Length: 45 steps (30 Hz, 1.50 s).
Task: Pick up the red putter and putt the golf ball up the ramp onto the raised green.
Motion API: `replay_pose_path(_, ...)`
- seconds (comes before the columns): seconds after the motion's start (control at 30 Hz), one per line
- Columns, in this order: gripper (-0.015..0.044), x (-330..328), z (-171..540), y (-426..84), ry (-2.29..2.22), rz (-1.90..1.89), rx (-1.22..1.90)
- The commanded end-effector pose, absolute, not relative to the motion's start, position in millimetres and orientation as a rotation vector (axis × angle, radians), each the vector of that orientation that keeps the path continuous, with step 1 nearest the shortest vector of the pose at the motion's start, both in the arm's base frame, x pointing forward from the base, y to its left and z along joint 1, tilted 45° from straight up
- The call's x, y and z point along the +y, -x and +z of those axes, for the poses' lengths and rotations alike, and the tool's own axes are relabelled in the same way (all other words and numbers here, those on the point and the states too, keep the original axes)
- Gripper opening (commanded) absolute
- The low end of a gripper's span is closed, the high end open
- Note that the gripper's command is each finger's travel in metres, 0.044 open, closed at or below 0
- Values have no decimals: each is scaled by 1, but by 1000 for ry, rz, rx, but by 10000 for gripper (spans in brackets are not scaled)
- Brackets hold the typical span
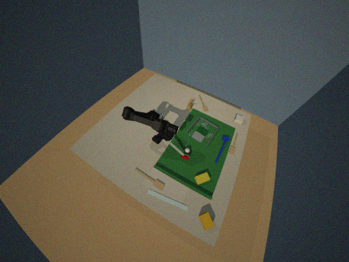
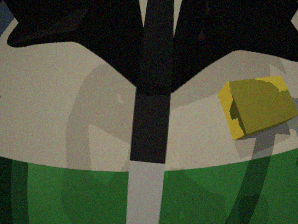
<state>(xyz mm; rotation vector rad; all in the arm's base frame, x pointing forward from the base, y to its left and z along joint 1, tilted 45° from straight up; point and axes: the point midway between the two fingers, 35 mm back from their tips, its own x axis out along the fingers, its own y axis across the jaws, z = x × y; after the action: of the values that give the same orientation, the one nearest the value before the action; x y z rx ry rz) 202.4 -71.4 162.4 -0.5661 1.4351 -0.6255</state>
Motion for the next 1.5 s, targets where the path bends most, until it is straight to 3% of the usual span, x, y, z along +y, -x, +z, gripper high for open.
replay_pose_path(0.0, 0, -81, 172, -204, 568, -628, 1420)
replay_pose_path(0.43, 0, -87, 175, -202, 564, -629, 1425)
replay_pose_path(0.87, 0, 9, 82, -210, 568, -625, 1419)
replay_pose_path(1.47, 0, 49, 122, -208, 567, -623, 1421)
